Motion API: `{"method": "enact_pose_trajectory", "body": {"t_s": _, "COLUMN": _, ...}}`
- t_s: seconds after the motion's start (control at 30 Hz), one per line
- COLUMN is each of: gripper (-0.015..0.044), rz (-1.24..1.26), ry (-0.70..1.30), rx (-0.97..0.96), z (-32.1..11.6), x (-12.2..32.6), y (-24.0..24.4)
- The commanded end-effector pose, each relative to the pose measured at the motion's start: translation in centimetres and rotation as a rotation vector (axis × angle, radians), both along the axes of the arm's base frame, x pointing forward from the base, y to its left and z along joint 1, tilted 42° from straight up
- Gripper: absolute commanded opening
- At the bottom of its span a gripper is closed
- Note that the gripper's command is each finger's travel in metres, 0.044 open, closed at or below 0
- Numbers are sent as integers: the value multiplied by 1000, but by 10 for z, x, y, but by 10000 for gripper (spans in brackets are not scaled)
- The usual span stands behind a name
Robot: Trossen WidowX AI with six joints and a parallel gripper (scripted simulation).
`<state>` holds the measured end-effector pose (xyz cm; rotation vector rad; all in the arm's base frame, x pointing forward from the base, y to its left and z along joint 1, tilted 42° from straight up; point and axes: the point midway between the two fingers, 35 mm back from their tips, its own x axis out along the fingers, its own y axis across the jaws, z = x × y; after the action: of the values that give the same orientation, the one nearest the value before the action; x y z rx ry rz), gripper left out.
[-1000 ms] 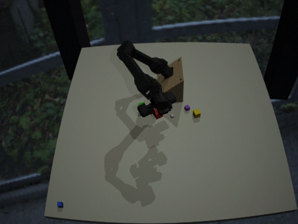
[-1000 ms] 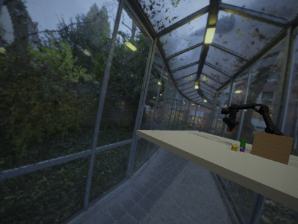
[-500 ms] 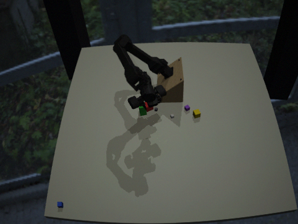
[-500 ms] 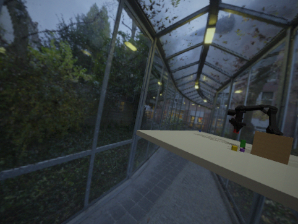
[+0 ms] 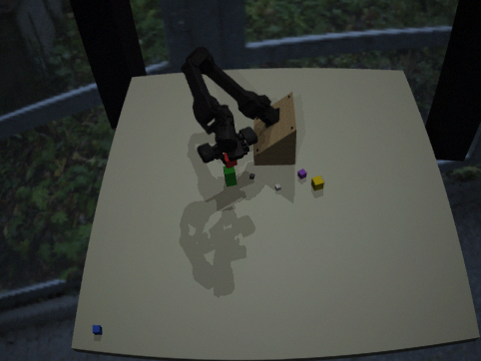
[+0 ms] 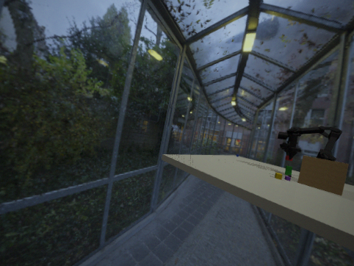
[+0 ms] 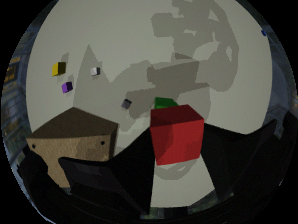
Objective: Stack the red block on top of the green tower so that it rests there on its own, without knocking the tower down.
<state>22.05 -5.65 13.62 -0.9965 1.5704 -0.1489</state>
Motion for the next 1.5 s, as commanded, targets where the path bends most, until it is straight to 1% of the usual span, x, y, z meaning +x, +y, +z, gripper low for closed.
{"method": "enact_pose_trajectory", "body": {"t_s": 0.0, "gripper": 0, "rz": -1, "ry": -1, "rx": -7, "z": 2, "x": -10, "y": -6}}
{"method": "enact_pose_trajectory", "body": {"t_s": 0.4, "gripper": 0, "rz": -1, "ry": -2, "rx": -7, "z": -12, "x": -9, "y": -20}}
{"method": "enact_pose_trajectory", "body": {"t_s": 0.67, "gripper": 0, "rz": -1, "ry": -2, "rx": -9, "z": -31, "x": -8, "y": -37}}
{"method": "enact_pose_trajectory", "body": {"t_s": 1.47, "gripper": 0, "rz": -1, "ry": -2, "rx": -9, "z": -31, "x": -8, "y": -38}}
